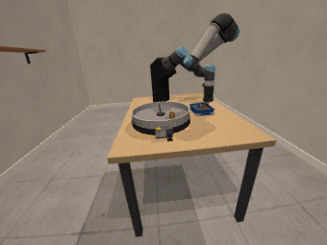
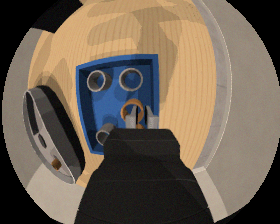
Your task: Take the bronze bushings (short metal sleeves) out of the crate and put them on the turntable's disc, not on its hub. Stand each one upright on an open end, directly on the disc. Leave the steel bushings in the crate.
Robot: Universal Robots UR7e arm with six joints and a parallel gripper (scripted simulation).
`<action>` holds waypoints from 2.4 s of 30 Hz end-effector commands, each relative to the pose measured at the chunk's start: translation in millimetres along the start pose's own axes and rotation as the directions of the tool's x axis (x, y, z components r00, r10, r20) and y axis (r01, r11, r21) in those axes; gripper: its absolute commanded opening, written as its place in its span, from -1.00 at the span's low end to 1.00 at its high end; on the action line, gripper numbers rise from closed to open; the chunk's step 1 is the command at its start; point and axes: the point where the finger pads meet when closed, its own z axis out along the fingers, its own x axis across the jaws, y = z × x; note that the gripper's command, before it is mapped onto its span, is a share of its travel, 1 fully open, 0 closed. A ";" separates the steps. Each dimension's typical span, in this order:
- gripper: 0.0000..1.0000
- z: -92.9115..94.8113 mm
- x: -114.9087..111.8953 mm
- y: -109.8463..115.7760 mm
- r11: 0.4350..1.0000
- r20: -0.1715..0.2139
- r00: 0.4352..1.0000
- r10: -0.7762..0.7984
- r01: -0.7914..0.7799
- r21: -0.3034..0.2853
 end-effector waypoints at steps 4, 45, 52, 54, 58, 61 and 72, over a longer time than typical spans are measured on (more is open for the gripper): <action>-0.27 7.3 0.4 0.2 1.000 0.000 1.000 0.000 0.000 -0.002; -1.00 7.3 0.4 0.2 1.000 0.000 1.000 0.000 0.000 -0.002; -1.00 7.3 0.4 0.2 1.000 0.000 1.000 0.000 0.000 -0.002; -1.00 7.3 0.4 0.2 1.000 0.000 1.000 0.000 0.000 -0.002; -1.00 7.3 0.4 0.2 1.000 0.000 1.000 0.000 0.000 -0.002; -1.00 7.3 0.4 0.2 1.000 0.000 1.000 0.000 0.000 -0.002; -1.00 7.3 0.4 0.2 1.000 0.000 1.000 0.000 0.000 -0.002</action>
